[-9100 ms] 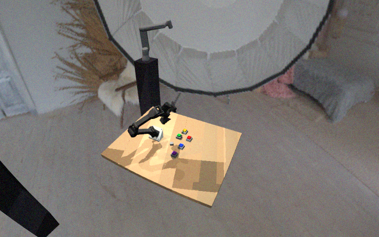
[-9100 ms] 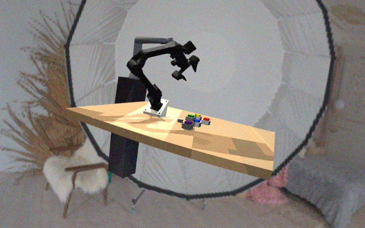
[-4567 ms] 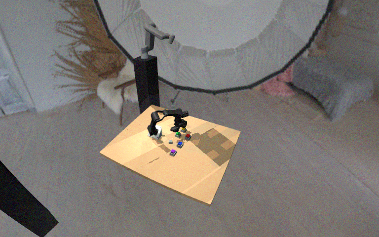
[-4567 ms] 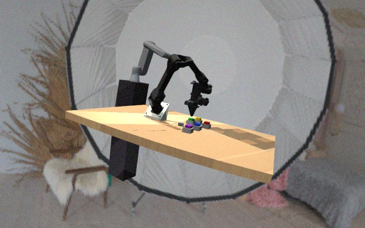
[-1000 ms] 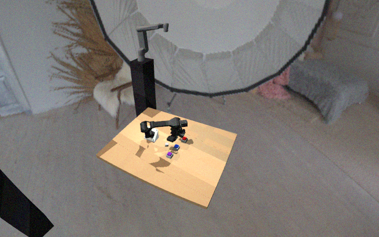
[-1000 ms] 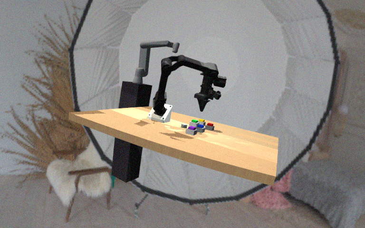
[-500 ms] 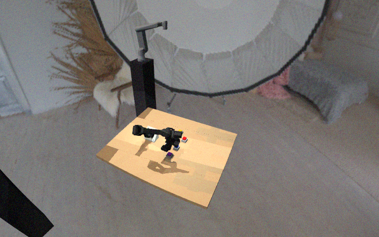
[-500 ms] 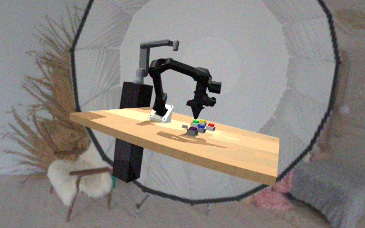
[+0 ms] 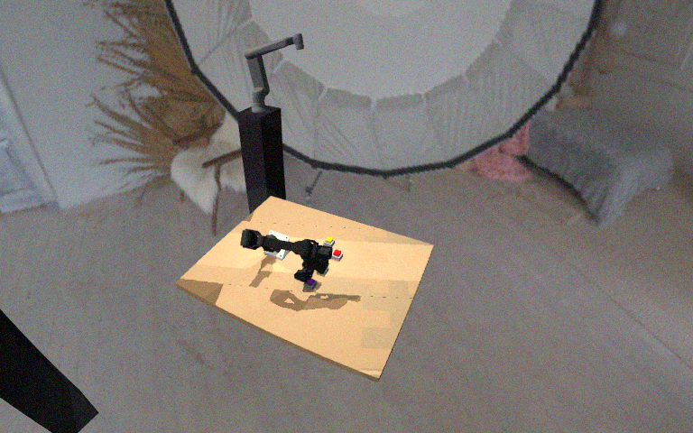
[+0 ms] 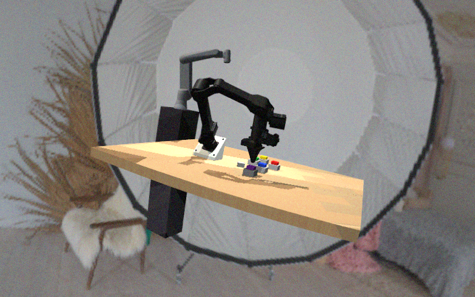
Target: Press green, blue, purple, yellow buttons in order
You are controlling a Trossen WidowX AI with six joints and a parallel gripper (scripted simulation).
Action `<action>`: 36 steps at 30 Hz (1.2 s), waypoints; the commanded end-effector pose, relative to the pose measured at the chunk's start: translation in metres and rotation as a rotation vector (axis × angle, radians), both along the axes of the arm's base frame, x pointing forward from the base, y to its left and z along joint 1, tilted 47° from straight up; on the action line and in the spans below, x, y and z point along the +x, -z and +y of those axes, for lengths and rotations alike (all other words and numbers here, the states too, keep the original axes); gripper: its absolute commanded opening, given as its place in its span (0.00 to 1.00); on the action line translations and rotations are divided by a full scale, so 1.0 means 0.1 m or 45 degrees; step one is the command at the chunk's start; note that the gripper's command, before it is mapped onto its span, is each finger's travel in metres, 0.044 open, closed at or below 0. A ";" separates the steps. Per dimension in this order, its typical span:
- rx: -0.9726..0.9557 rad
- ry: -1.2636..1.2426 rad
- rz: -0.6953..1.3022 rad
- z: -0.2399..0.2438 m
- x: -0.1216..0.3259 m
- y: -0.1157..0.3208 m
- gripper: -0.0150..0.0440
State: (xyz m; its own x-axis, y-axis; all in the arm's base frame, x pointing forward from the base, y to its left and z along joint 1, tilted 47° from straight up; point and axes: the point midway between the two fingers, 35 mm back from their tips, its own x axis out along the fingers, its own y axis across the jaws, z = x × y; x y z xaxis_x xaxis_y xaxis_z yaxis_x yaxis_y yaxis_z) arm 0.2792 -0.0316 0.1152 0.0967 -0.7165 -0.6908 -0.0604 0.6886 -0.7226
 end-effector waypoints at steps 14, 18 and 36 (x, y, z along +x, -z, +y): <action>-0.010 -0.006 0.010 -0.17 0.00 0.15 0.29; -0.010 -0.006 0.010 -0.17 0.00 0.15 0.29; -0.009 -0.006 0.011 0.07 -0.03 -0.07 0.29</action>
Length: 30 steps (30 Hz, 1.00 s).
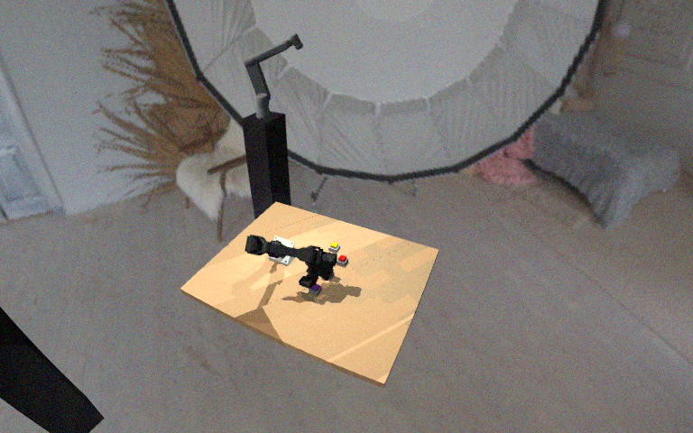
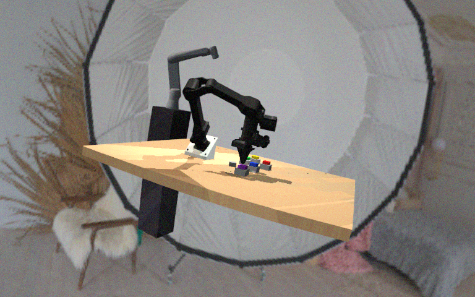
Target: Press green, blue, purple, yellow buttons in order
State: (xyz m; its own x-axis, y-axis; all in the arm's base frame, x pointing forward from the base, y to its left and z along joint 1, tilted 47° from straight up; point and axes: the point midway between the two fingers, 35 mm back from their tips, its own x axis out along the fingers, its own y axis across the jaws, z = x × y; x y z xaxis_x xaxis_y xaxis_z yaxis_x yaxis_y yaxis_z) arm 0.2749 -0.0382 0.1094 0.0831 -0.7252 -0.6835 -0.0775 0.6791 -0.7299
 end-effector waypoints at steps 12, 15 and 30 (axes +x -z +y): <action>0.009 -0.004 -0.015 0.58 -0.05 -0.55 0.29; 0.011 -0.004 -0.015 0.60 -0.04 -0.54 0.29; 0.077 -0.050 0.005 2.25 -0.29 0.95 0.29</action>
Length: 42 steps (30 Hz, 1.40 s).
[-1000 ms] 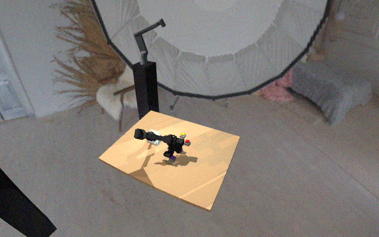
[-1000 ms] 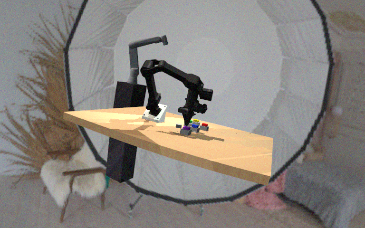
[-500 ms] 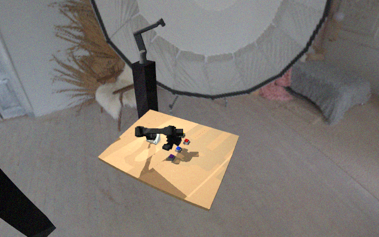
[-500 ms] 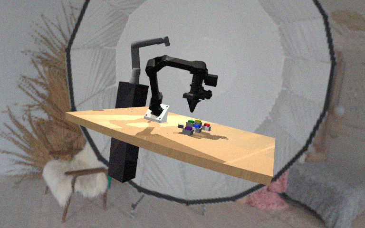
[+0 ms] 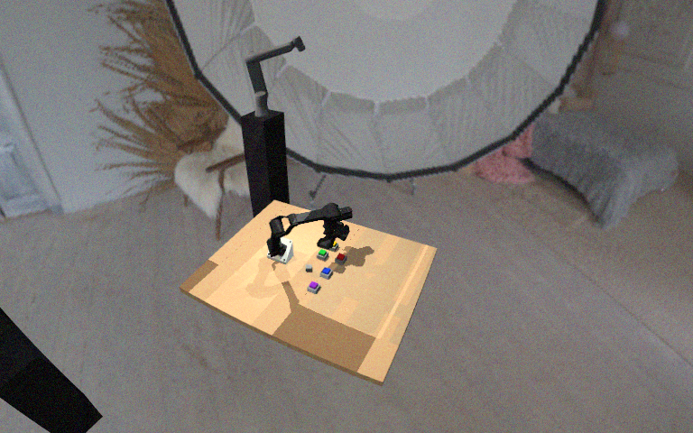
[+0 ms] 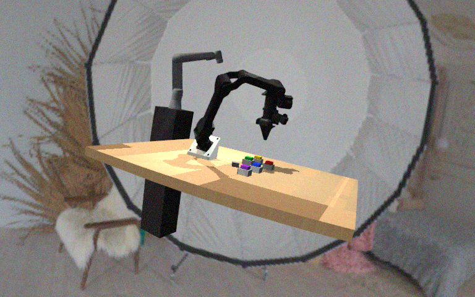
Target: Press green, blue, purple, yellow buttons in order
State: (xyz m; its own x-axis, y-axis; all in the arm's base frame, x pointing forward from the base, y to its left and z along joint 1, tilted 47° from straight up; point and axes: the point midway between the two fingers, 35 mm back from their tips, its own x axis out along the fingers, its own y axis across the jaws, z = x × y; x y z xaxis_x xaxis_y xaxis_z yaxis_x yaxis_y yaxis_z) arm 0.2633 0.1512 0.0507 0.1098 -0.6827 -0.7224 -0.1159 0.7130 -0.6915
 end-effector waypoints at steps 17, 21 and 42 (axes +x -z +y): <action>-0.038 0.056 -0.025 0.77 -0.69 1.24 0.29; -0.040 0.056 -0.026 0.42 -0.65 1.58 0.29; -0.040 0.056 -0.027 0.22 -0.62 1.77 0.29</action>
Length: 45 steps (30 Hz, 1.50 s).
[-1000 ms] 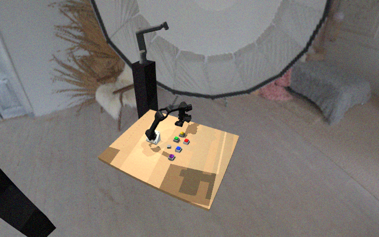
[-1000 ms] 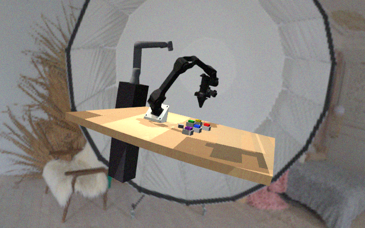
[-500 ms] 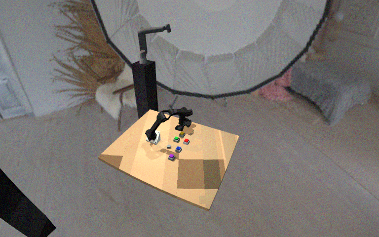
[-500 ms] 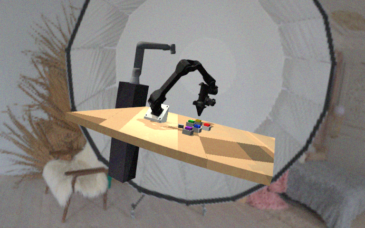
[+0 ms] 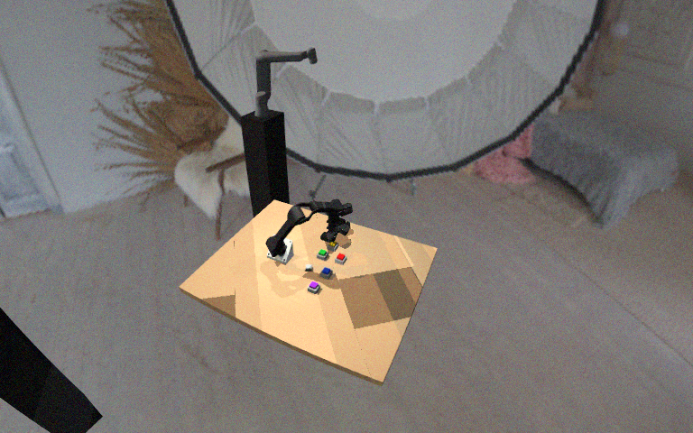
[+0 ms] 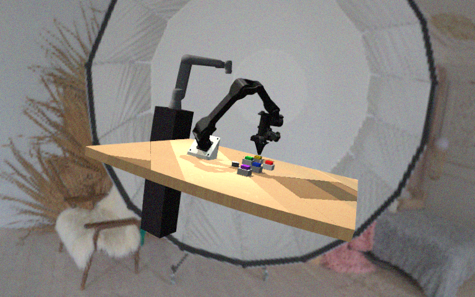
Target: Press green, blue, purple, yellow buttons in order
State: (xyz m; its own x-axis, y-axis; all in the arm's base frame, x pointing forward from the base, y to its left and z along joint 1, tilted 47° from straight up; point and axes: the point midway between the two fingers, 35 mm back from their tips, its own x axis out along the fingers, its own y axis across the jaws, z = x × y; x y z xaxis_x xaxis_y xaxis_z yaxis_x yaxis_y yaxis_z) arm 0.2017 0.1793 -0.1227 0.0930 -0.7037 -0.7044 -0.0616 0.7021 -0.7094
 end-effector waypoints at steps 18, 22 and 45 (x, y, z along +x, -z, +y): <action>-0.013 -0.009 0.006 -0.12 0.00 0.09 0.29; -0.013 -0.009 0.006 -0.12 0.00 0.09 0.29; -0.010 -0.009 0.007 0.54 0.12 -0.44 0.60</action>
State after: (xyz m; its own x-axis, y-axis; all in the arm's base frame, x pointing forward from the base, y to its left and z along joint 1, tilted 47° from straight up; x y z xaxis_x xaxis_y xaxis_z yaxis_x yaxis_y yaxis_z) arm 0.2051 0.2063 -0.0960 0.0852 -0.7237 -0.6849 -0.0807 0.6801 -0.7287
